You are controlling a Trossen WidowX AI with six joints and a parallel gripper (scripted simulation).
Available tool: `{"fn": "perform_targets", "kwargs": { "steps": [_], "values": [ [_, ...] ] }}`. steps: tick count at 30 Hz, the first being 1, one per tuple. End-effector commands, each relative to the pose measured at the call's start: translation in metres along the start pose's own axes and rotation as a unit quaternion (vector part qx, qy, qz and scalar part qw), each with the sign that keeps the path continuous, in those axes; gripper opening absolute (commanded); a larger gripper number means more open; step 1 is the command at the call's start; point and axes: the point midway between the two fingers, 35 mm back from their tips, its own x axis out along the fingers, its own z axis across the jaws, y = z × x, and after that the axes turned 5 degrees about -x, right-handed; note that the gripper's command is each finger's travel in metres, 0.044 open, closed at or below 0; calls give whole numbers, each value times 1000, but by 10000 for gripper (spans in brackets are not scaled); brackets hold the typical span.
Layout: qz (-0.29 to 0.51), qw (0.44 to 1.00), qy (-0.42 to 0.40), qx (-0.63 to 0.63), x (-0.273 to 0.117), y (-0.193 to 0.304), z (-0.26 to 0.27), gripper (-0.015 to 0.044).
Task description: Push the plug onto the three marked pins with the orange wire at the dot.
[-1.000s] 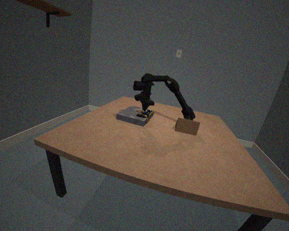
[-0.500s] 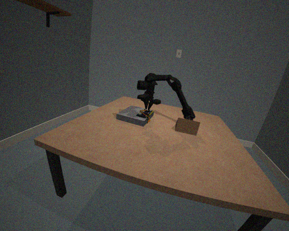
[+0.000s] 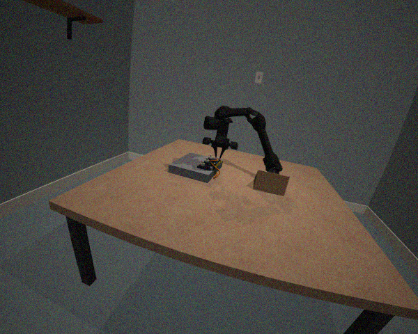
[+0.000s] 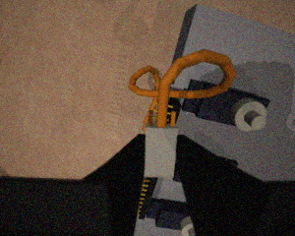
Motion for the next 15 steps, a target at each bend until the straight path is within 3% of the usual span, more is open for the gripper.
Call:
{"fn": "perform_targets", "kwargs": {
  "steps": [1, 15],
  "values": [
    [-3, 997, 0, -80, 0, 4, 10, 0],
    [-2, 948, -1, -320, 3, 18, 38, 0]
  ]
}}
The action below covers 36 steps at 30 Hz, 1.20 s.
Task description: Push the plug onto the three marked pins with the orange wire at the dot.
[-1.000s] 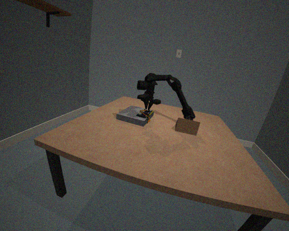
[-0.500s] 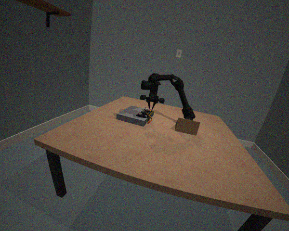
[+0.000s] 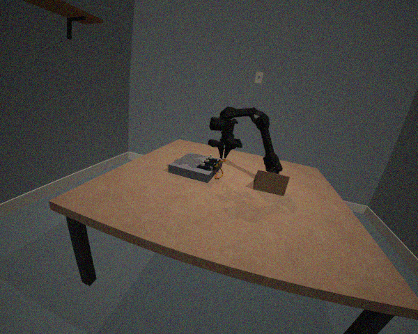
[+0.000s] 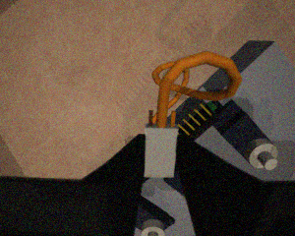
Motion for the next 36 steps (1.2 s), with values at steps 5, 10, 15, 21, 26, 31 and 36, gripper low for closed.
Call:
{"fn": "perform_targets", "kwargs": {
  "steps": [5, 10, 15, 21, 26, 31, 36],
  "values": [
    [-2, 989, 1, -150, 3, -3, 20, 0],
    [-2, 972, 1, -236, 5, -5, 31, 0],
    [-2, 948, 0, -320, 8, -7, 42, 0],
    [-3, 915, 0, -403, 11, -9, 53, 0],
    [-2, 915, 0, -405, 22, -9, 53, 0],
    [-2, 913, 0, -408, 44, -9, 54, 0],
    [-2, 913, 0, -409, 51, -9, 55, 0]
  ]
}}
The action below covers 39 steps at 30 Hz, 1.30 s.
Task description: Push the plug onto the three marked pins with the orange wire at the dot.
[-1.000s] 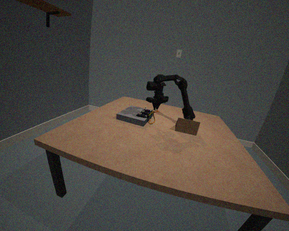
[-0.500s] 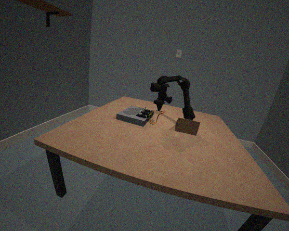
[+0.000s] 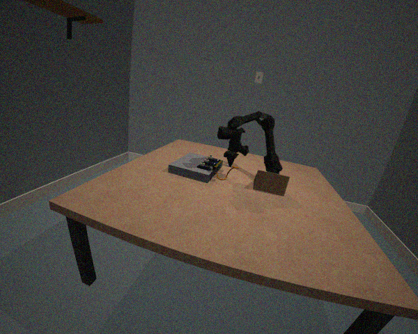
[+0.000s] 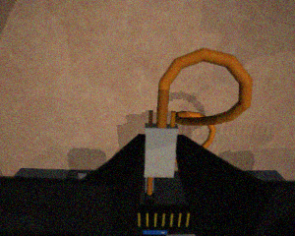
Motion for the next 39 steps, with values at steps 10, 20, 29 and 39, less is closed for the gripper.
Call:
{"fn": "perform_targets", "kwargs": {
  "steps": [10, 20, 29, 39],
  "values": [
    [4, 1000, -2, -4, 3, 28, 4, 0],
    [4, 1000, -2, -4, 2, 39, 5, 0],
    [5, 1000, -2, -4, 2, 43, 5, 0],
    [5, 1000, -2, -3, 1, 49, 6, 0]
  ]
}}
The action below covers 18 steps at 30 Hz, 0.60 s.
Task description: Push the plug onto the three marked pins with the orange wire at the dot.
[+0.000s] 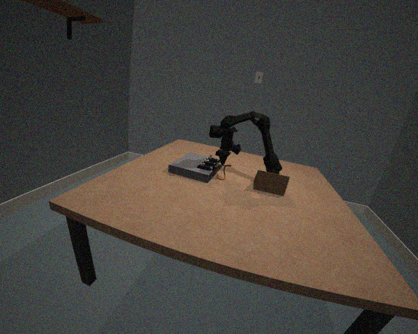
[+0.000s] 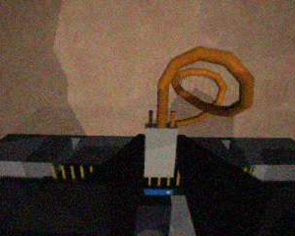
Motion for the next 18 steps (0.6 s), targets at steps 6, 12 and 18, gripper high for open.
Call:
{"fn": "perform_targets", "kwargs": {
  "steps": [6, 12, 18],
  "values": [
    [3, 1000, -2, -1, -1, 8, 2, 0],
    [3, 1000, -2, -1, -1, 12, 2, 0],
    [3, 1000, -2, -1, 2, 10, 0, 79]
  ]
}}
